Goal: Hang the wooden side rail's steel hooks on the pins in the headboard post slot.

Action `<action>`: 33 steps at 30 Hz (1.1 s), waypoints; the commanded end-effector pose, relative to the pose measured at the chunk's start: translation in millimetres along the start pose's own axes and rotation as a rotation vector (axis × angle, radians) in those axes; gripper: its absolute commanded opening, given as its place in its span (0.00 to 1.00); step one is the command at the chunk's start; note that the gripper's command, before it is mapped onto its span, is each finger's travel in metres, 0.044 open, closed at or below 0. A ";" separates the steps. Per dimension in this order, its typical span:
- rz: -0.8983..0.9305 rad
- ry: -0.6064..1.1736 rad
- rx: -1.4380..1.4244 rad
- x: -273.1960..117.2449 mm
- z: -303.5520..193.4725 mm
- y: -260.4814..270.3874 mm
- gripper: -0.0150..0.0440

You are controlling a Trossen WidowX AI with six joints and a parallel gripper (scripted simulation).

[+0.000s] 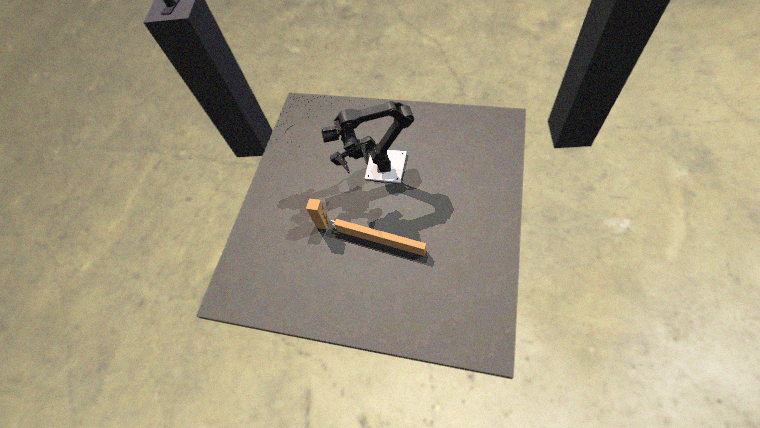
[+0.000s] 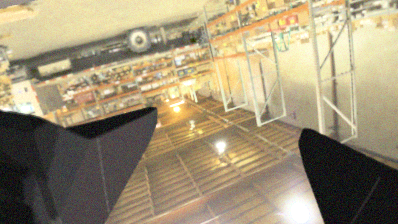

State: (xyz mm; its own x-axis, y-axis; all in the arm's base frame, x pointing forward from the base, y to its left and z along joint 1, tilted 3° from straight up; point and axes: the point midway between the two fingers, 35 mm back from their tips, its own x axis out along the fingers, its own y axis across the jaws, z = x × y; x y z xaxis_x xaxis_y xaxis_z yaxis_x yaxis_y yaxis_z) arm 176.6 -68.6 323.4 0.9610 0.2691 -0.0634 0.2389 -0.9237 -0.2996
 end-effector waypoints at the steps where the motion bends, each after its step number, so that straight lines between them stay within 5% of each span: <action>1: 0.002 -0.007 -0.017 0.4 2.0 1.2 0.98; 14: 0.056 -0.549 -1.380 17.1 121.9 105.4 1.00; 23: 0.091 -1.002 -2.275 15.1 153.8 161.6 1.00; 33: 0.085 -1.457 -2.717 -0.7 165.1 172.7 1.00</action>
State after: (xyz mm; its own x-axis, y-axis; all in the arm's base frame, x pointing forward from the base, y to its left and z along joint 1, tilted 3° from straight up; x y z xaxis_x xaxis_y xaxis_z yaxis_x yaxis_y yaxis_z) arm 209.0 -160.1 136.3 0.8329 -0.2239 -0.5061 0.5439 0.1618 0.8234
